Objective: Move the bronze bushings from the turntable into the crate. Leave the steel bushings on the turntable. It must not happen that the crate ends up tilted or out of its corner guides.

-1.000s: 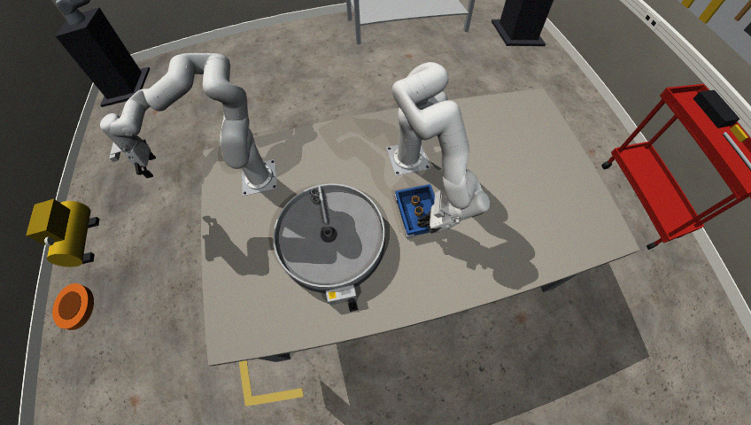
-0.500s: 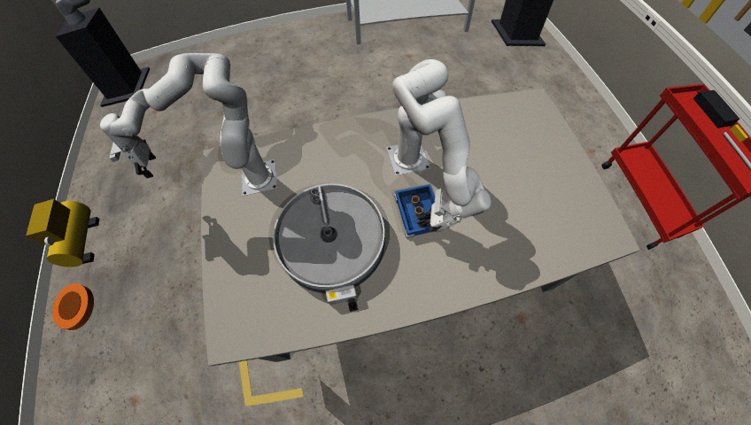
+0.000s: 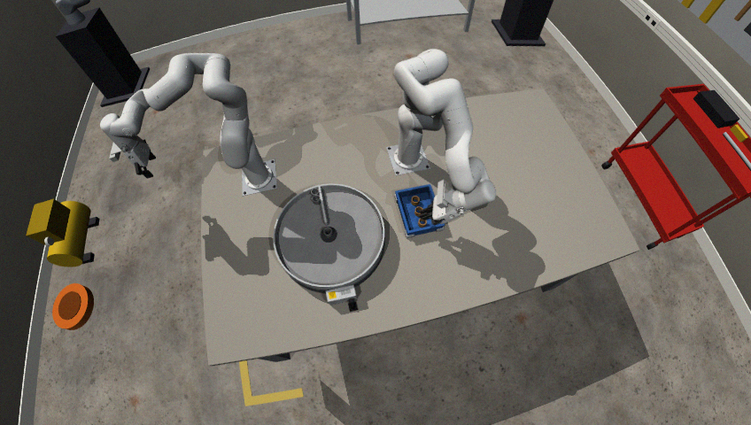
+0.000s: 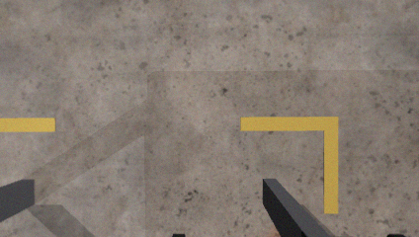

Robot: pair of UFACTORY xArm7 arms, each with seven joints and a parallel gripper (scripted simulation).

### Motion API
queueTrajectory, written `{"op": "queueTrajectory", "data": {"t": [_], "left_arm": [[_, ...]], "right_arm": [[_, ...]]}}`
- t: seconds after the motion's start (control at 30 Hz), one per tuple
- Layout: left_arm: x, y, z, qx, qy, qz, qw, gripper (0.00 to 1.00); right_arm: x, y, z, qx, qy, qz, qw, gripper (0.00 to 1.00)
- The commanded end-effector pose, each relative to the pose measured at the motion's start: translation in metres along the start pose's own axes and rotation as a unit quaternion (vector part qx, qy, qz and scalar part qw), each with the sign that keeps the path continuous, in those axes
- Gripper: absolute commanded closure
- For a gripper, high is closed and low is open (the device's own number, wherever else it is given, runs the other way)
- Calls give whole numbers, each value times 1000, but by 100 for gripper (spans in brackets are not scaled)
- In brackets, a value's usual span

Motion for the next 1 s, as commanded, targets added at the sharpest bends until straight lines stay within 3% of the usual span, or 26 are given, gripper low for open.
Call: {"op": "queueTrajectory", "data": {"t": [0.0,0.97], "left_arm": [[12,1,9,-1,-1,1,1000,87],[16,1,13,-1,-1,1,1000,87]], "right_arm": [[2,0,1,0,3,0,1000,0],[2,0,1,0,3,0,1000,0]]}}
Point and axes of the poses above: on each arm, the point where the finger pads meet when closed, its own x axis back along the fingers, its own y axis across the jaws, z = x × y, the point moved 10 cm from there along x, back along the fingers, and after that the axes turned 9 degrees about x, right-handed, at the moved point
